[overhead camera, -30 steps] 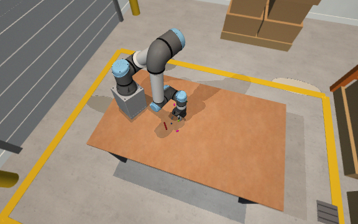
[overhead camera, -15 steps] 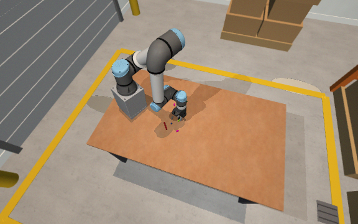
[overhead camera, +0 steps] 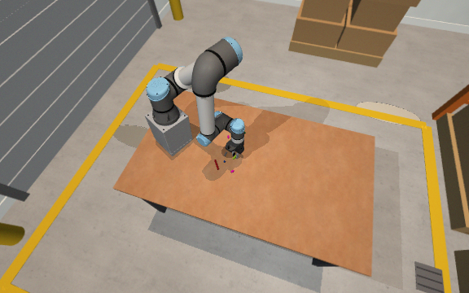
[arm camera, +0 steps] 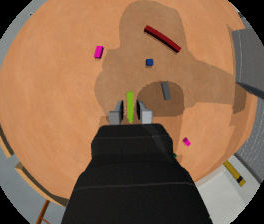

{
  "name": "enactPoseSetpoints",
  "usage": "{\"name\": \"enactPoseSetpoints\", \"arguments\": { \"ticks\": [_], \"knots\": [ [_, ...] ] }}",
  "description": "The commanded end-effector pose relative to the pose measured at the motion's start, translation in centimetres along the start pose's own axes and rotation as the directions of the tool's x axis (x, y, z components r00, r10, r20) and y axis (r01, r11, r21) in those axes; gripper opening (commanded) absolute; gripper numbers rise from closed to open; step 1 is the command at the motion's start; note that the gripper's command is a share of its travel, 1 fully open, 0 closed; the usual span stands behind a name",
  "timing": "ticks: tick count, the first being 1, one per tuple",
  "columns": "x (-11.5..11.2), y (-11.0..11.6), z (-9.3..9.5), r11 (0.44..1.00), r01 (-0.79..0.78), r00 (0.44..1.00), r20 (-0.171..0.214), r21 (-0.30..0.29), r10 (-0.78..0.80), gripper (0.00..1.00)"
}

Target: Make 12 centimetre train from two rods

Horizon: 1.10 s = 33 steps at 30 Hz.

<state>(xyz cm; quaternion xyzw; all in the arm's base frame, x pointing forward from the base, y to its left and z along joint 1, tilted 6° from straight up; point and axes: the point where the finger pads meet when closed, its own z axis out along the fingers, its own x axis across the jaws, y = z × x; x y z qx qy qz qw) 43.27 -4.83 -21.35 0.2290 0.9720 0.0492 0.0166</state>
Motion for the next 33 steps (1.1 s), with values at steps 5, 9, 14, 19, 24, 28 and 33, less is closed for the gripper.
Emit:
{"name": "enactPoseSetpoints", "arguments": {
  "ticks": [5, 9, 14, 19, 24, 28, 33],
  "knots": [
    [-0.1, 0.0, -0.2, 1.000, 0.000, 1.000, 0.001, 0.000, 0.000, 0.54],
    [0.0, 0.0, -0.9, 1.000, 0.000, 1.000, 0.001, 0.000, 0.000, 0.54],
    [0.0, 0.0, -2.5, 1.000, 0.000, 1.000, 0.001, 0.000, 0.000, 0.54],
    [0.0, 0.0, -3.7, 1.000, 0.000, 1.000, 0.001, 0.000, 0.000, 0.54],
    [0.0, 0.0, -5.9, 1.000, 0.000, 1.000, 0.001, 0.000, 0.000, 0.54],
    [0.0, 0.0, -7.4, 1.000, 0.000, 1.000, 0.001, 0.000, 0.000, 0.54],
    [0.0, 0.0, -8.6, 1.000, 0.000, 1.000, 0.001, 0.000, 0.000, 0.54]
  ]
}}
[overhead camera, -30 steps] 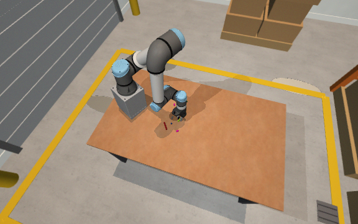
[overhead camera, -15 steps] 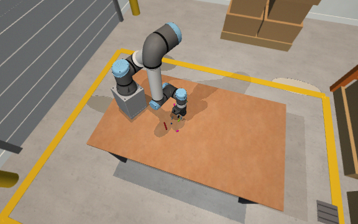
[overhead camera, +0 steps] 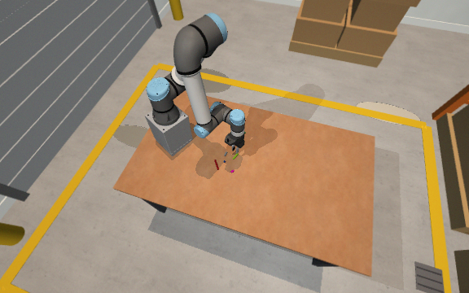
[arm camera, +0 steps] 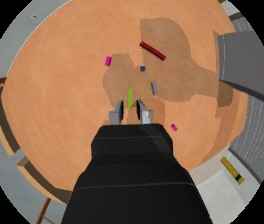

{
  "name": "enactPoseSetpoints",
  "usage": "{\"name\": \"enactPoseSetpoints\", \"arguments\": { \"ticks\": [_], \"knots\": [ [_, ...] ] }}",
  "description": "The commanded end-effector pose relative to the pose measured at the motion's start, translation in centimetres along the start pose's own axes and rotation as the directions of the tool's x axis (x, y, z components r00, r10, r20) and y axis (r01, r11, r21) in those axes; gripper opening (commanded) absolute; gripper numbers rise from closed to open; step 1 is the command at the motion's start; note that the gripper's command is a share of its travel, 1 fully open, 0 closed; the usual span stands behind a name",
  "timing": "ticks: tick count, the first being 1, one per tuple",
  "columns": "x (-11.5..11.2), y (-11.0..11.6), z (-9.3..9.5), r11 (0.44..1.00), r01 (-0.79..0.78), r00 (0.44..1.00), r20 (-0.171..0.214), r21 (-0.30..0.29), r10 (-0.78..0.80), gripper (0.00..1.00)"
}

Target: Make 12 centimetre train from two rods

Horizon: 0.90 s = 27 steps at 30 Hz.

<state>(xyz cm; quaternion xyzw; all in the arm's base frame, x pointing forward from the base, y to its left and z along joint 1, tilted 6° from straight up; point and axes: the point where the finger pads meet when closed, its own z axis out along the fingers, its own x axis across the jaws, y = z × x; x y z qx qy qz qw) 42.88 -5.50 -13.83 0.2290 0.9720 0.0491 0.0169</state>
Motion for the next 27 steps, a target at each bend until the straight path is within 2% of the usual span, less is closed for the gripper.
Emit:
{"name": "enactPoseSetpoints", "arguments": {
  "ticks": [1, 9, 10, 27],
  "knots": [
    [-0.01, 0.00, -1.21, 1.000, 0.000, 1.000, 0.001, 0.000, 0.000, 0.54],
    [-0.01, 0.00, -1.48, 1.000, 0.000, 1.000, 0.001, 0.000, 0.000, 0.54],
    [-0.01, 0.00, -1.48, 1.000, 0.000, 1.000, 0.001, 0.000, 0.000, 1.00],
    [-0.01, 0.00, -1.48, 1.000, 0.000, 1.000, 0.001, 0.000, 0.000, 1.00]
  ]
}}
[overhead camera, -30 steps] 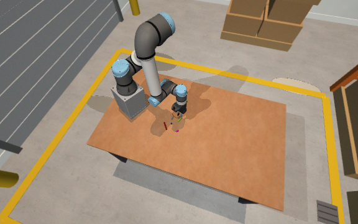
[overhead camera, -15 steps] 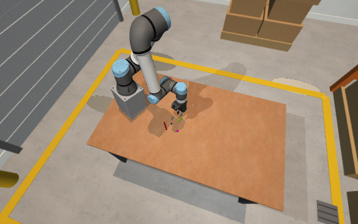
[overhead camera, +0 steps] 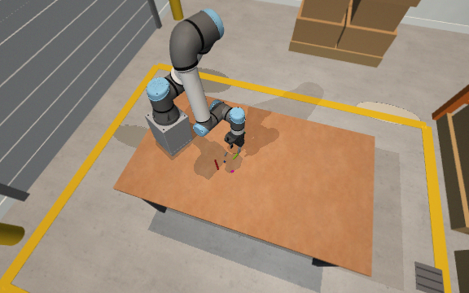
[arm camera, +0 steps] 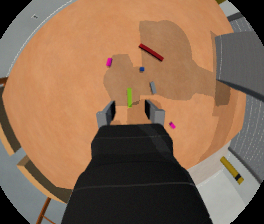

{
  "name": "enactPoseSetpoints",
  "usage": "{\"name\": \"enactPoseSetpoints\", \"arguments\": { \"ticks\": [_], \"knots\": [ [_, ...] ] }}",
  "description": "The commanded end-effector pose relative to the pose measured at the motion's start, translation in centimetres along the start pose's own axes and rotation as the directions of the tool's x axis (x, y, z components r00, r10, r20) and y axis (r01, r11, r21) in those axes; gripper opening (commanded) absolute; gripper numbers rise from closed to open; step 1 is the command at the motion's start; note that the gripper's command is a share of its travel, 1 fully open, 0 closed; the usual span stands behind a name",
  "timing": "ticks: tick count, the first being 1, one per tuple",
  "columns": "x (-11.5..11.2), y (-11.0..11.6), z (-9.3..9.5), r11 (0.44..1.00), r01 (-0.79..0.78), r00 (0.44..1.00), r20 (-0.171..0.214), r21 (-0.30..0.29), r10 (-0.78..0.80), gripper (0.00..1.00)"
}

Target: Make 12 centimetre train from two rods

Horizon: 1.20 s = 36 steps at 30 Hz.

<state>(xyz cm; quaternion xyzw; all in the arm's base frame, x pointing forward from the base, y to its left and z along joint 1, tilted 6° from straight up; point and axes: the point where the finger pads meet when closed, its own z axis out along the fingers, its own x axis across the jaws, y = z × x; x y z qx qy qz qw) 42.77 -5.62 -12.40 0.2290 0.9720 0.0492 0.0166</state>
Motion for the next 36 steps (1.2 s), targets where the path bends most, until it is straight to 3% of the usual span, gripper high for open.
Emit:
{"name": "enactPoseSetpoints", "arguments": {
  "ticks": [1, 13, 27, 36],
  "knots": [
    [0.0, 0.0, 0.0, 1.000, 0.000, 1.000, 0.001, 0.000, 0.000, 1.00],
    [0.0, -0.5, 0.1, 1.000, 0.028, 1.000, 0.001, 0.000, -0.028, 1.00],
    [0.8, -3.9, 0.9, 0.971, 0.241, 0.971, 0.001, 0.002, -0.241, 1.00],
    [2.3, -7.6, 1.6, 0.871, 0.491, 0.871, 0.000, 0.002, -0.491, 1.00]
  ]
}}
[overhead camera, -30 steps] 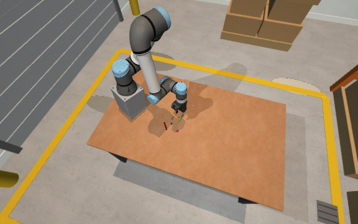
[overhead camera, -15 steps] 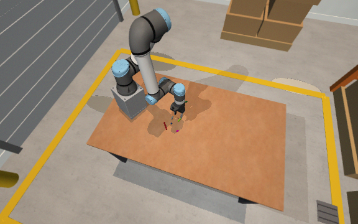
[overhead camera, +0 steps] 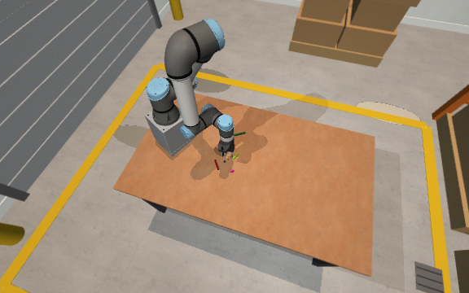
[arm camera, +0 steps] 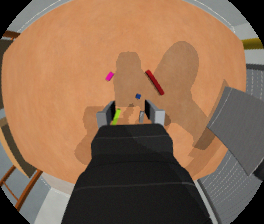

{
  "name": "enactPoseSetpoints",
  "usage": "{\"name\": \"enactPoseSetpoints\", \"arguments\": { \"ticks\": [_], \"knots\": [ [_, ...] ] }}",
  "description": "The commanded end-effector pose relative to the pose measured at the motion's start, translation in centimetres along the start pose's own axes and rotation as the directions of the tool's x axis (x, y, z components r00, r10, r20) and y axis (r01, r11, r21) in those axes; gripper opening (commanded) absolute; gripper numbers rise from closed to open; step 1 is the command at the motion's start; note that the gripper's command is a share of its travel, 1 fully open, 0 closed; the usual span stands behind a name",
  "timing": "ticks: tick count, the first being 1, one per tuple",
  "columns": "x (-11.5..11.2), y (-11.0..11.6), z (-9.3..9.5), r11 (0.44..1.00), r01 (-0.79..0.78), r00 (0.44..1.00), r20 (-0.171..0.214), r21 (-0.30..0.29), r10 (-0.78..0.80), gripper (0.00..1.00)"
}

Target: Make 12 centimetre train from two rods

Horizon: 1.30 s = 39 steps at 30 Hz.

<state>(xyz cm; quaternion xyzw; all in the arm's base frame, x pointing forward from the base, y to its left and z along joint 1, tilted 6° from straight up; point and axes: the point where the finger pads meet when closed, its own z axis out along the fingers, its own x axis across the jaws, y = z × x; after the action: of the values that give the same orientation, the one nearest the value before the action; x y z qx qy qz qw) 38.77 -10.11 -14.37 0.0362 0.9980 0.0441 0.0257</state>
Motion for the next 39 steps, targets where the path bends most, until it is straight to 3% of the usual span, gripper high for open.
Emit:
{"name": "enactPoseSetpoints", "arguments": {
  "ticks": [1, 8, 18, 33, 34, 39],
  "knots": [
    [1.6, -1.5, 0.3, 0.988, 0.154, 0.988, 0.000, 0.000, -0.154, 1.00],
    [3.2, -2.6, 0.6, 0.953, 0.302, 0.953, 0.001, 0.000, -0.302, 1.00],
    [5.6, -3.7, 0.8, 0.862, 0.506, 0.862, 0.002, 0.000, -0.506, 1.00],
    [6.3, -3.9, 0.8, 0.822, 0.569, 0.822, 0.002, 0.000, -0.569, 1.00],
    [6.3, -3.9, 0.8, 0.822, 0.569, 0.822, 0.002, 0.000, -0.569, 0.54],
    [6.3, -3.9, 0.8, 0.822, 0.569, 0.822, 0.002, 0.000, -0.569, 0.54]
  ]
}}
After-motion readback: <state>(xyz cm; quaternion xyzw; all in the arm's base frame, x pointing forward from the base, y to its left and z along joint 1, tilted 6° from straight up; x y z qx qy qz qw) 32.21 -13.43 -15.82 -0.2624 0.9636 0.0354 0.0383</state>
